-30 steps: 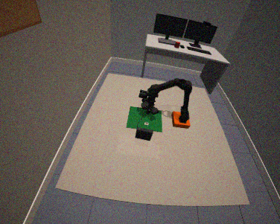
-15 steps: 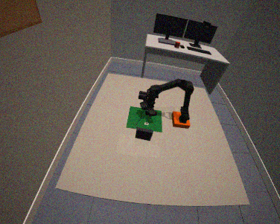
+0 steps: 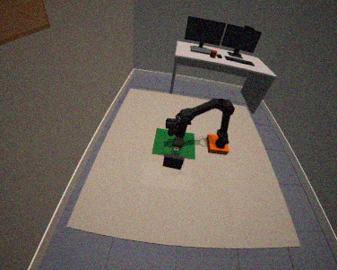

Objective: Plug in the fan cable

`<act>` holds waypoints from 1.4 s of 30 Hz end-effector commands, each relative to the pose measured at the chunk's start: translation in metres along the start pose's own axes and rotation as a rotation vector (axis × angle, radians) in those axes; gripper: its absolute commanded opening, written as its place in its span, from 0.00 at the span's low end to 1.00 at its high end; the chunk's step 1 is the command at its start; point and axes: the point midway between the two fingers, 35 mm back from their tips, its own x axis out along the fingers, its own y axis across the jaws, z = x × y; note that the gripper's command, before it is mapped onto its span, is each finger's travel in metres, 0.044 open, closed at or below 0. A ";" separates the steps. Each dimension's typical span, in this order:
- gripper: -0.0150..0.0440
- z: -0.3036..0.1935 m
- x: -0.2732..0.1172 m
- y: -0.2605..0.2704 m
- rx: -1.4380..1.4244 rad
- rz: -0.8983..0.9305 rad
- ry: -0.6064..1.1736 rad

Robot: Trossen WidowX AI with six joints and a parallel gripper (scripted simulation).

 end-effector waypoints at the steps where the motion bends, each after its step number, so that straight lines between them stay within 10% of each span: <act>1: 0.25 -0.002 -0.002 0.014 0.108 0.007 -0.005; 42: 0.25 -0.010 0.019 0.016 0.118 0.007 -0.004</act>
